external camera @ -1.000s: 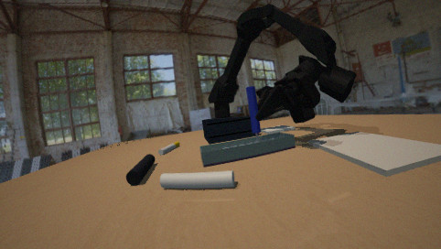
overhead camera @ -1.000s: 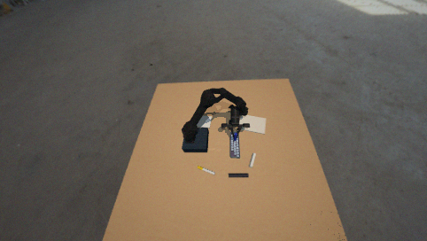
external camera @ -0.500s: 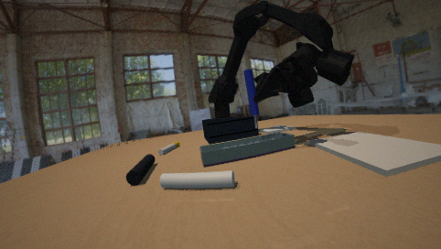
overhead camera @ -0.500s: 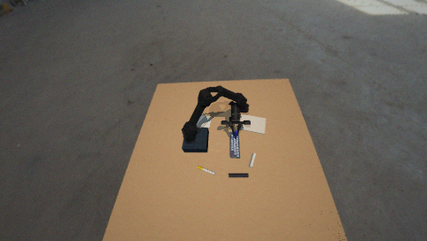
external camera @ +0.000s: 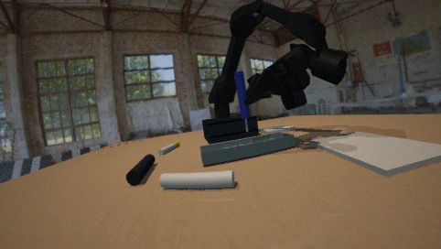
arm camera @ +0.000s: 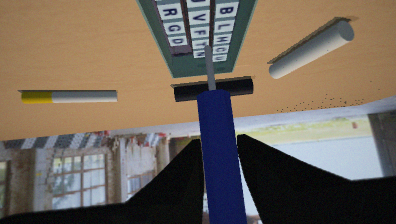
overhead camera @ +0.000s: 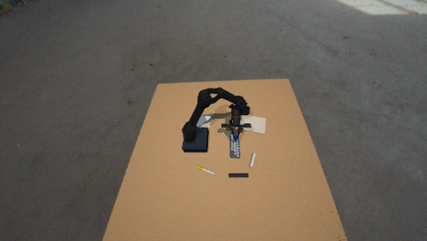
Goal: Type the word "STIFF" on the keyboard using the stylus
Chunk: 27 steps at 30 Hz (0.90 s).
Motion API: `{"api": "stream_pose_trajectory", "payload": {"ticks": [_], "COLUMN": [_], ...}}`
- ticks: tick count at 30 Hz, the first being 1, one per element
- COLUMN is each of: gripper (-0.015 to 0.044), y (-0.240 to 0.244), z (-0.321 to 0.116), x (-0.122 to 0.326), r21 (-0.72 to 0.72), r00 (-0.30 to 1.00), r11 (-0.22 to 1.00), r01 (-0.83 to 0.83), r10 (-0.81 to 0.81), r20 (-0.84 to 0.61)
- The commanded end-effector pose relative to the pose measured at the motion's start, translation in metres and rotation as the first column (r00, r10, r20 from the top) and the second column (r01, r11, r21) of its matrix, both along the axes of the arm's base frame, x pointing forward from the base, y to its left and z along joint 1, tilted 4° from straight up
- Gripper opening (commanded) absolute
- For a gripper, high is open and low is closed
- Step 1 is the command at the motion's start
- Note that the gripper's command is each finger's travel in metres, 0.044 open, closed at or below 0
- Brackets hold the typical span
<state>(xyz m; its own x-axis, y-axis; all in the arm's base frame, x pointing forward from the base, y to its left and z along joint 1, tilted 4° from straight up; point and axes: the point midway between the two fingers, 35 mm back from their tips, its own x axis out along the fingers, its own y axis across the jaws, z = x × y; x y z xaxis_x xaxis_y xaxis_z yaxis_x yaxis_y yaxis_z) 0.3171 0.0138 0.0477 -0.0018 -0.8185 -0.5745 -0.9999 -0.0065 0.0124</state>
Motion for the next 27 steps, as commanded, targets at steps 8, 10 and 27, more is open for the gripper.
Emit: {"api": "stream_pose_trajectory", "payload": {"ticks": [8,10,27], "gripper": [0.0000,0.0000,0.0000], "y": [-0.051,-0.050,-0.049], "z": [0.004,0.000,-0.017], "x": [-0.001,-0.001,-0.001], "r21": [-0.015,-0.015,-0.014], "r00": [1.000,1.000,1.000], "r11": [1.000,1.000,1.000], "r01": [0.008,0.008,0.008], "r10": [-0.008,-0.008,-0.008], "r20": [0.005,0.005,0.004]}}
